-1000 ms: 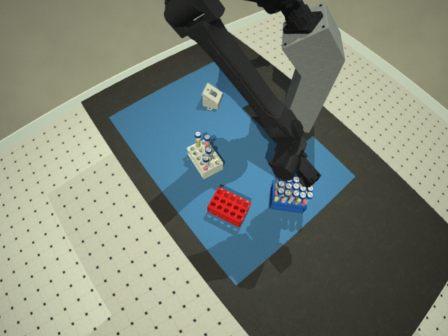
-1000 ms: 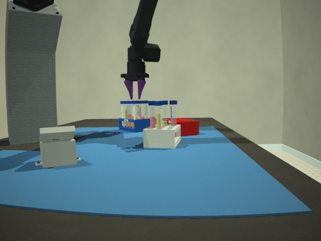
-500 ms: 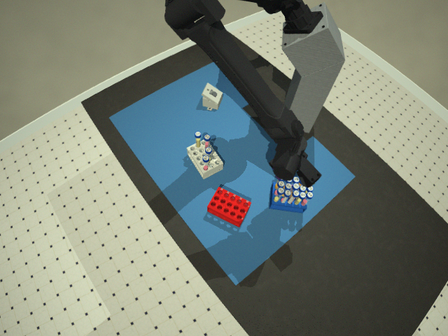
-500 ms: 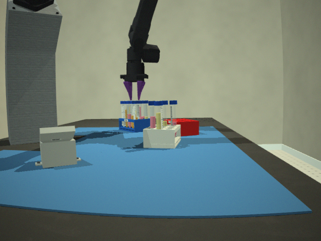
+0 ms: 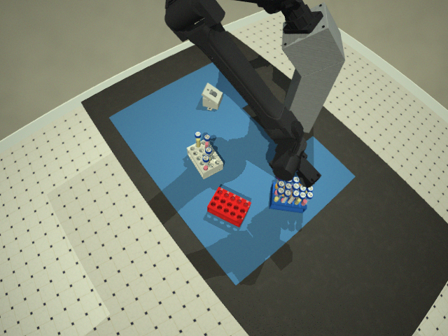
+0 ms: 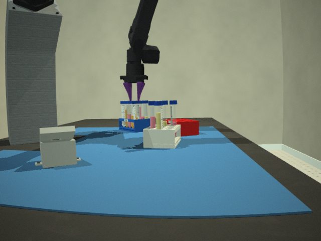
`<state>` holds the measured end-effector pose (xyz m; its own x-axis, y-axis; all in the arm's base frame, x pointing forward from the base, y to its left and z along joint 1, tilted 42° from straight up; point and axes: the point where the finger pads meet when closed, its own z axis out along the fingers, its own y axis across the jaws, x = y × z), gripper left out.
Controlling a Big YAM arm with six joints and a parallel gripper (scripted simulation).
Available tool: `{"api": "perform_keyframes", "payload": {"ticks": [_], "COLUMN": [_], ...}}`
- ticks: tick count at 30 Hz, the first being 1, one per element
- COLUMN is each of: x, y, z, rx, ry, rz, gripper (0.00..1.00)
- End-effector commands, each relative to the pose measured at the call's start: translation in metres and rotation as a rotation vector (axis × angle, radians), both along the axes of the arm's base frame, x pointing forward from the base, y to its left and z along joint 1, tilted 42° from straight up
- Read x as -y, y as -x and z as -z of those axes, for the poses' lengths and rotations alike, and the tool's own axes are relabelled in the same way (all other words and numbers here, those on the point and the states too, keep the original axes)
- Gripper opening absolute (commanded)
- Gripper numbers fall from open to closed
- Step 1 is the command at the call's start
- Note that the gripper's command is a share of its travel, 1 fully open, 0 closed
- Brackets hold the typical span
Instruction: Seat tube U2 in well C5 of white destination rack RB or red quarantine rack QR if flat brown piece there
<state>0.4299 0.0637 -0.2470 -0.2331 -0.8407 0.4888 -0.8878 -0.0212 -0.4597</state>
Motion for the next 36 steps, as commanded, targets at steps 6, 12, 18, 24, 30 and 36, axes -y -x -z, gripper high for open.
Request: {"api": "perform_keyframes", "payload": {"ticks": [6, 12, 18, 24, 30, 36], "x": [0.000, 0.002, 0.003, -0.002, -0.002, -0.002], "y": [-0.006, -0.009, -0.012, -0.007, -0.007, -0.007], "z": [0.003, 0.004, 0.003, 0.002, 0.002, 0.002], "rx": [0.009, 0.013, 0.019, 0.011, 0.011, 0.011], "ry": [-0.007, -0.008, -0.010, -0.008, -0.008, -0.008], "rz": [-0.009, -0.005, -0.003, -0.010, -0.010, -0.010], "gripper": [0.30, 0.30, 0.30, 0.30, 0.00, 0.00]}}
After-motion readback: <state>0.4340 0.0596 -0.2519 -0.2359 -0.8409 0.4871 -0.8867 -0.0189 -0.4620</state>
